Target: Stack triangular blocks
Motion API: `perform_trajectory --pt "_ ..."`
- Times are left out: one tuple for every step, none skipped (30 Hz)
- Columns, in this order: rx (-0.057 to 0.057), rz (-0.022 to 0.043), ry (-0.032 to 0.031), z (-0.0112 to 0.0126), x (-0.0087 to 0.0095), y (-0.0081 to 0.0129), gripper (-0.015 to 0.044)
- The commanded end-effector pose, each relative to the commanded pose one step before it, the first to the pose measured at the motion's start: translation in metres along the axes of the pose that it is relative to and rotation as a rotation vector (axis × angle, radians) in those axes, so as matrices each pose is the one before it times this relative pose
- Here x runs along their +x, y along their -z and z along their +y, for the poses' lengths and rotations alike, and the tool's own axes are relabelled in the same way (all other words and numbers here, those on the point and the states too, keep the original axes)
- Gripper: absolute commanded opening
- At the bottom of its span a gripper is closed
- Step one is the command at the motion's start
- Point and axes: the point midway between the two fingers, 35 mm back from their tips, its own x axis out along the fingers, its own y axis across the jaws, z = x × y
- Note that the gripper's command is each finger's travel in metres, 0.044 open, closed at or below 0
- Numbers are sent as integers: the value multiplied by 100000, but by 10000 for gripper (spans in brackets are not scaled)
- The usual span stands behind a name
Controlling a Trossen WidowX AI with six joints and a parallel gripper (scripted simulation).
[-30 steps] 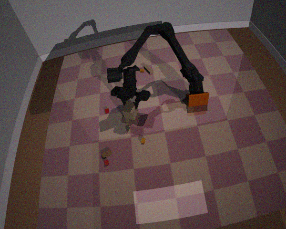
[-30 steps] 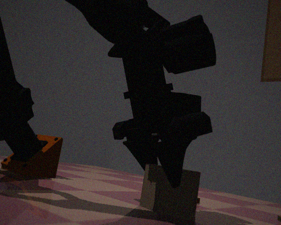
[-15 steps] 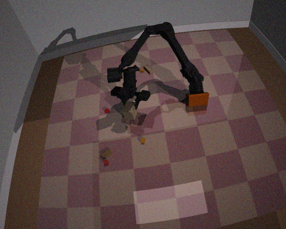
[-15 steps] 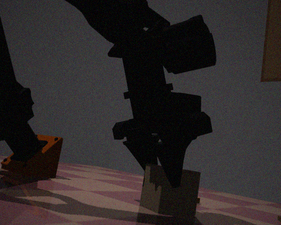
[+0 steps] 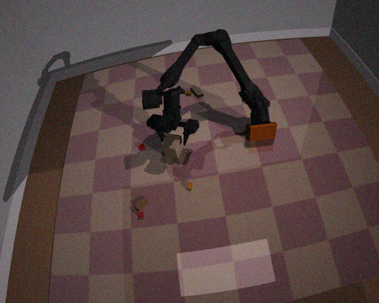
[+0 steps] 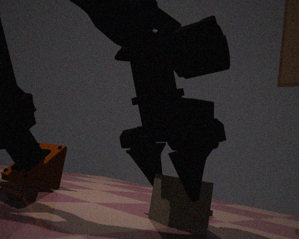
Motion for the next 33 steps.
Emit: perform_trajectory --pt "-2 -3 -16 3 1 0 440" --pt "0 0 0 0 0 0 440" --pt "0 0 0 0 0 0 440" --pt "0 -19 -13 -39 -285 -41 440" --pt "-2 -50 -37 -104 -861 -111 440" --pt "-4 -48 -41 -94 -1004 -105 440" --pt "-10 -51 -57 -89 -1494 -109 440" --pt "-15 -28 -54 -30 -1574 -54 440" --pt "-20 -2 -51 37 -1720 13 440" --pt "-24 26 -40 103 -1671 86 440" --pt "-21 39 -25 124 -1300 118 440" --pt "-14 31 -12 93 -780 93 440" --pt "-5 12 -3 34 -260 35 440" --pt "0 0 0 0 0 0 440" --pt "0 0 0 0 0 0 440" --pt "0 0 0 0 0 0 440" --pt "-526 -1045 1595 -248 381 -310 440" --pt "0 0 0 0 0 0 440" --pt "0 0 0 0 0 0 440" --pt "0 0 0 0 0 0 440" --pt "0 0 0 0 0 0 440" --pt "0 0 0 0 0 0 440" --pt "0 0 0 0 0 0 440" --pt "0 0 0 0 0 0 440" --pt "0 0 0 0 0 0 440" --pt "0 0 0 0 0 0 440" --pt "0 0 0 0 0 0 440" --pt "0 0 0 0 0 0 440" --pt "0 0 0 0 0 0 440" --pt "0 0 0 0 0 0 440" --pt "0 0 0 0 0 0 440" --pt "0 0 0 0 0 0 440" --pt "0 0 0 0 0 0 440"
